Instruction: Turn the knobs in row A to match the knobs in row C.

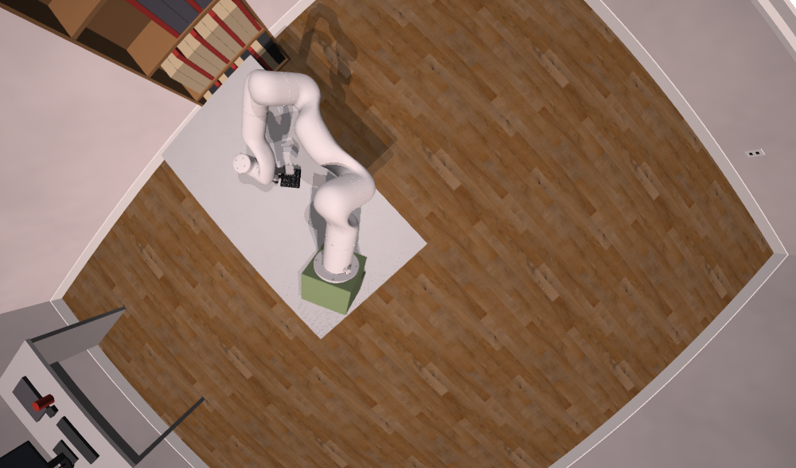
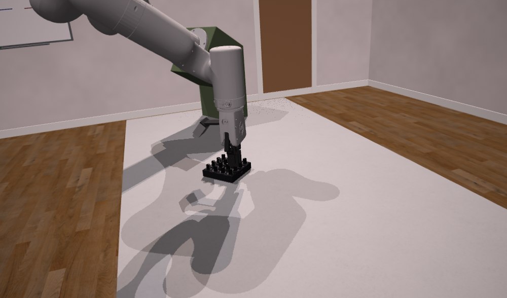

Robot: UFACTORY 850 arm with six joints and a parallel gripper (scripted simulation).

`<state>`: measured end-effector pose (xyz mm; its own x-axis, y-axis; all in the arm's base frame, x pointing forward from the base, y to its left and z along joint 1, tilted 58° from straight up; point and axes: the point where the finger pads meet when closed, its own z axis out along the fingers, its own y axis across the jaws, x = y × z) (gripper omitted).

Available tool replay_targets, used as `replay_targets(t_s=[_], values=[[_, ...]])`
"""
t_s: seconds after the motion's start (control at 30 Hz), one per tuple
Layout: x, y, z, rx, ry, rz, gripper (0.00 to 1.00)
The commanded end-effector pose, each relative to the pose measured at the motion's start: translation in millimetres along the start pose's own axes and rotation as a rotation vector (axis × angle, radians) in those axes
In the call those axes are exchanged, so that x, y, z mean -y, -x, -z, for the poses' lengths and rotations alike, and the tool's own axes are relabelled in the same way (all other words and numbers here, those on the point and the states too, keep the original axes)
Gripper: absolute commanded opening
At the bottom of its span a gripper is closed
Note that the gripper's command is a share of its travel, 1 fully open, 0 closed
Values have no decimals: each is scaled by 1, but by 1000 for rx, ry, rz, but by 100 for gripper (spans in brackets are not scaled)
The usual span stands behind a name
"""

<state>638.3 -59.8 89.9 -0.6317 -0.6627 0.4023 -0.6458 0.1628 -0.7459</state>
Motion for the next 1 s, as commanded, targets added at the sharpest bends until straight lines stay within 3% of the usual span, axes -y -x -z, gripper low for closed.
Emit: replay_targets(t_s=[0.0,0.97], values=[[0,0,1,1,-1,0,19],[0,0,-11,1,-1,0,19]])
